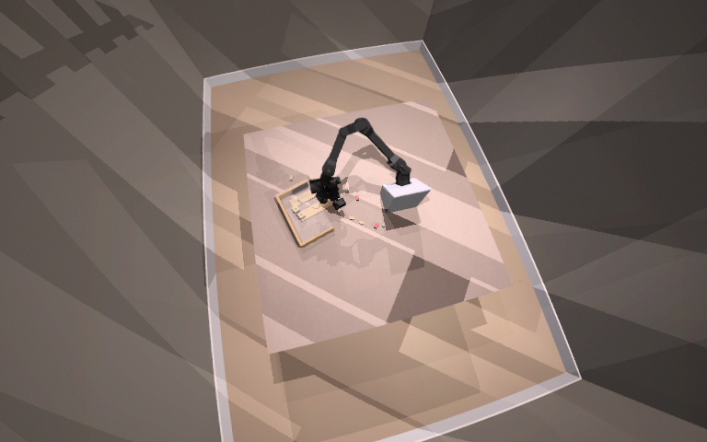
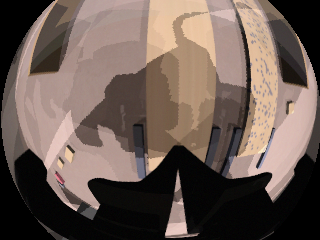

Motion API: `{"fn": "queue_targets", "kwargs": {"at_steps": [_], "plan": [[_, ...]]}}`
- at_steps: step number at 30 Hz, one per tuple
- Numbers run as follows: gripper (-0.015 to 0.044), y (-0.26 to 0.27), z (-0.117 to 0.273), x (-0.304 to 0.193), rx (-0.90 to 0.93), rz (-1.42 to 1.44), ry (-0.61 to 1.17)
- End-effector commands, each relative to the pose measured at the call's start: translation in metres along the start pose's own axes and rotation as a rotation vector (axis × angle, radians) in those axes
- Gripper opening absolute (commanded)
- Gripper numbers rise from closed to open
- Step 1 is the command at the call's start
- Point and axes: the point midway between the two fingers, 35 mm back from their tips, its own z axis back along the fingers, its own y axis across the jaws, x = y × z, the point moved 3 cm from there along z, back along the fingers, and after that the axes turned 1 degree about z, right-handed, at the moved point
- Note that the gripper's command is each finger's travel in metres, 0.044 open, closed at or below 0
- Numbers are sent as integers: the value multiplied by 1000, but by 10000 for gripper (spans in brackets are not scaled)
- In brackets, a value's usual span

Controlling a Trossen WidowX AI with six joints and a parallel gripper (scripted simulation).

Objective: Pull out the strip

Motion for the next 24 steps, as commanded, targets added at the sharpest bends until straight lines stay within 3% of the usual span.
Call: {"fn": "queue_targets", "kwargs": {"at_steps": [1,24], "plan": [[0,1,-4,-9,2,5,13],[0,2,-5,-44,2,7,15]]}}
